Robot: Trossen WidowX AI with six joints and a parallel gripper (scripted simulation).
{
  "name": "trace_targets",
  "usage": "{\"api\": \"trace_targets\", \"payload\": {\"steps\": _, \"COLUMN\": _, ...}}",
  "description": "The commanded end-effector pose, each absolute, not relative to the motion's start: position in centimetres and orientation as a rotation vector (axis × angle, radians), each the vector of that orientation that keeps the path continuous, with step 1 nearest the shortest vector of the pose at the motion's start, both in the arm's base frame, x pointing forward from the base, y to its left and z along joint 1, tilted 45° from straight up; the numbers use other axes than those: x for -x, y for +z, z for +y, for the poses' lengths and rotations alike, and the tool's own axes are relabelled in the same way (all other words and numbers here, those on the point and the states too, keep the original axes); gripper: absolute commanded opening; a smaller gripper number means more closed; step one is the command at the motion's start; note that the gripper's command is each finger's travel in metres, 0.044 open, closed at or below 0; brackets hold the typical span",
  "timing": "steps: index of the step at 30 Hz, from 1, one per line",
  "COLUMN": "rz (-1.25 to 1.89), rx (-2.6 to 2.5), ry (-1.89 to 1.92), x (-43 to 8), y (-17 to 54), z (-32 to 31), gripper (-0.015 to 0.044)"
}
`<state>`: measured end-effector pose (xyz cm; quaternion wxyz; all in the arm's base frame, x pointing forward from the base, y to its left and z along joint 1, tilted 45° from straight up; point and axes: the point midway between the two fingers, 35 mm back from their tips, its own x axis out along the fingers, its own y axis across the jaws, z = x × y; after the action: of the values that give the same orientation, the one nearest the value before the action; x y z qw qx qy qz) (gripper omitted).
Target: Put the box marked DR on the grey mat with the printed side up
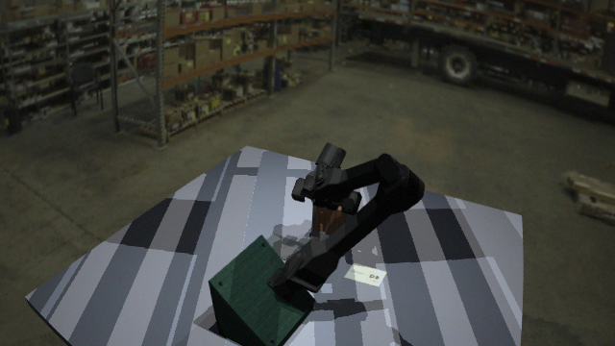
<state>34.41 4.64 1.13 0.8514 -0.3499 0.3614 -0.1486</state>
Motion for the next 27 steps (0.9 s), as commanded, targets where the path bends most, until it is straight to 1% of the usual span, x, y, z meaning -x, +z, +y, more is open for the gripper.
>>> {"api": "trace_targets", "payload": {"steps": 1, "rz": 0.764, "rx": 0.739, "ry": -0.308, "x": -34.4, "y": 0.9, "z": 4.5, "gripper": 0.0000}}
{"api": "trace_targets", "payload": {"steps": 27, "rz": 0.765, "rx": 0.739, "ry": -0.308, "x": -33.3, "y": 0.9, "z": 4.5, "gripper": 0.0000}}
